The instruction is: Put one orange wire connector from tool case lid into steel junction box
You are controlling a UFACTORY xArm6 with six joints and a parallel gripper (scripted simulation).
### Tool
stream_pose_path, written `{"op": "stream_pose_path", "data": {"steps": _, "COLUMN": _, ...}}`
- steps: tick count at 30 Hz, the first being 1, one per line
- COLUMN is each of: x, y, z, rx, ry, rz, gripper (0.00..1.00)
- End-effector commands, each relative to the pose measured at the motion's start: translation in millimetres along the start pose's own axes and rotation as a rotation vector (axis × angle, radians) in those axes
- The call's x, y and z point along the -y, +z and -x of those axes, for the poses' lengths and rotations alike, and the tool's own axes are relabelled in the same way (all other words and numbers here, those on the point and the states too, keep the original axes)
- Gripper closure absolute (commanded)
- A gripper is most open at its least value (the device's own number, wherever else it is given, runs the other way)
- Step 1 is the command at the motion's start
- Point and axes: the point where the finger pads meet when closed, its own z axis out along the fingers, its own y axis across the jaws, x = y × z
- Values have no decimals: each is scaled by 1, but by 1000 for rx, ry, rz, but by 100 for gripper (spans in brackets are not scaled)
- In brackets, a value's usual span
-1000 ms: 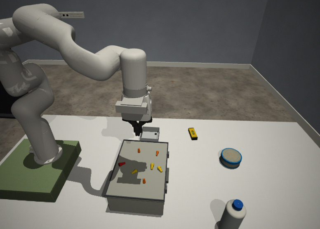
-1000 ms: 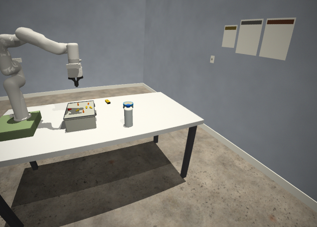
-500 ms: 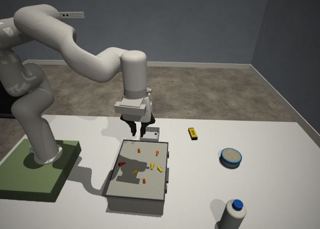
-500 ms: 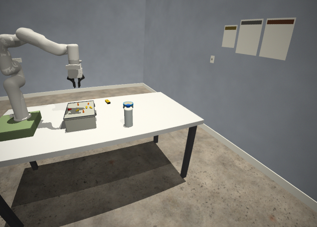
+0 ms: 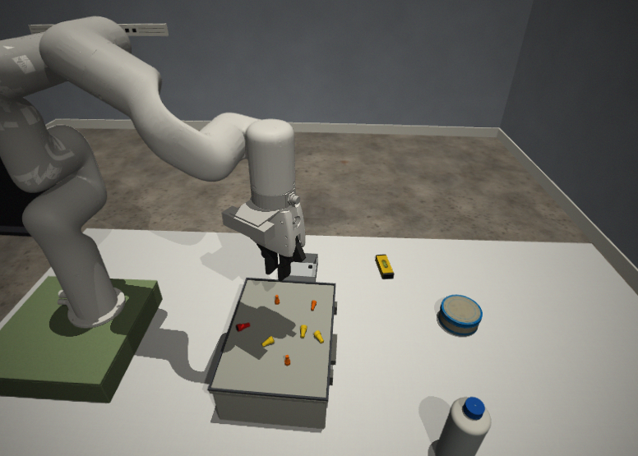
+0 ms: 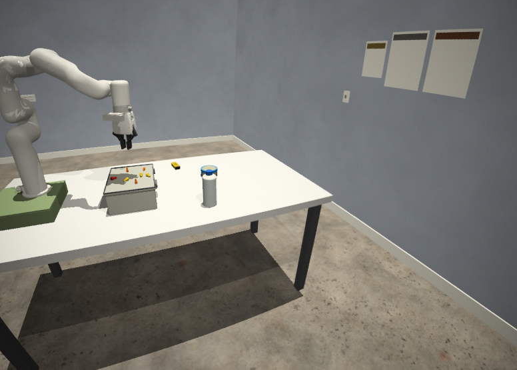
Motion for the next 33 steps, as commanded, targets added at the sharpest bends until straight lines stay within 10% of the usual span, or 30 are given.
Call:
{"op": "stream_pose_path", "data": {"steps": 1, "x": -4, "y": 13, "z": 8, "rx": -8, "ry": 191, "rz": -16, "gripper": 73}}
{"op": "stream_pose_path", "data": {"steps": 33, "x": -39, "y": 77, "z": 34, "rx": -1, "ry": 1013, "rz": -18, "gripper": 73}}
